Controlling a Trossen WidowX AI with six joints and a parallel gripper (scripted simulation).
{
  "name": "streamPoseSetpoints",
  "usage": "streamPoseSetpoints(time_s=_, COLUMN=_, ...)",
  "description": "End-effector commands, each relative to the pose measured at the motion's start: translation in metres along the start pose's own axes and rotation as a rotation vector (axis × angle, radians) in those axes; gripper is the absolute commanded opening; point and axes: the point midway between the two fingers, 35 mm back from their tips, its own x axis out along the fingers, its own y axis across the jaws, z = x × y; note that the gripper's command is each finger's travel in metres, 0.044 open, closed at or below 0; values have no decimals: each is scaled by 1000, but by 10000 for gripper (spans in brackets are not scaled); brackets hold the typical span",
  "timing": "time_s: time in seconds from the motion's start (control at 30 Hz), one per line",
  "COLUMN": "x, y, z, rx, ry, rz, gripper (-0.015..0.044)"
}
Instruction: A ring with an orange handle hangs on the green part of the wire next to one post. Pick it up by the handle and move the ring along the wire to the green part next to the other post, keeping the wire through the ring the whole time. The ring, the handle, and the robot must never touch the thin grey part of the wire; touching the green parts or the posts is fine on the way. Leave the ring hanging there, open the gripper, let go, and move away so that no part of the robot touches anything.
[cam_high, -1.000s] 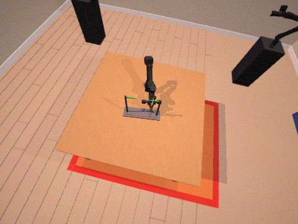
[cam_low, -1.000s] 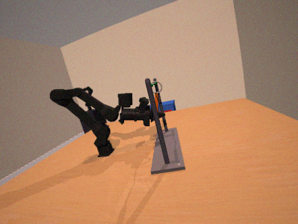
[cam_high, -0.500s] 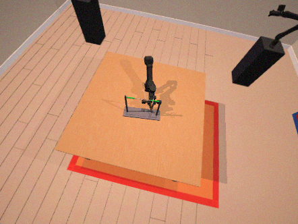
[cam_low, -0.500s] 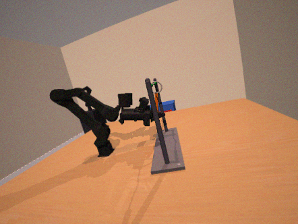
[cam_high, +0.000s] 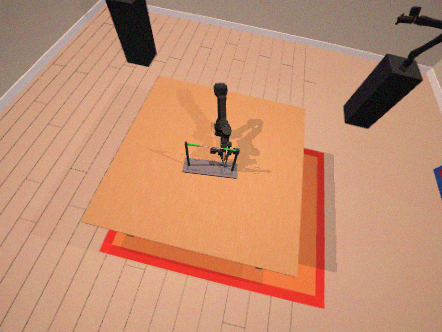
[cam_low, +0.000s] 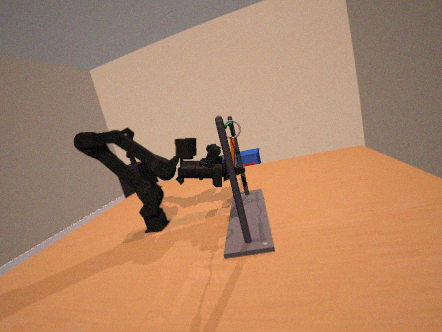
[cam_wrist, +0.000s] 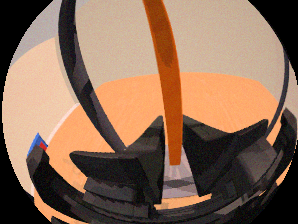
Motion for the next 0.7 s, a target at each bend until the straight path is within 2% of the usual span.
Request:
streamPoseSetpoints(time_s=0.0, x=0, y=0, z=0, rx=0, ry=0, rz=0, gripper=139)
streamPoseSetpoints(time_s=0.03, x=-1, y=0, z=0, rx=0, ry=0, rz=0, gripper=160)
streamPoseSetpoints(time_s=0.67, x=-27, y=1, z=3, rx=3, ry=3, rz=-2, gripper=160)
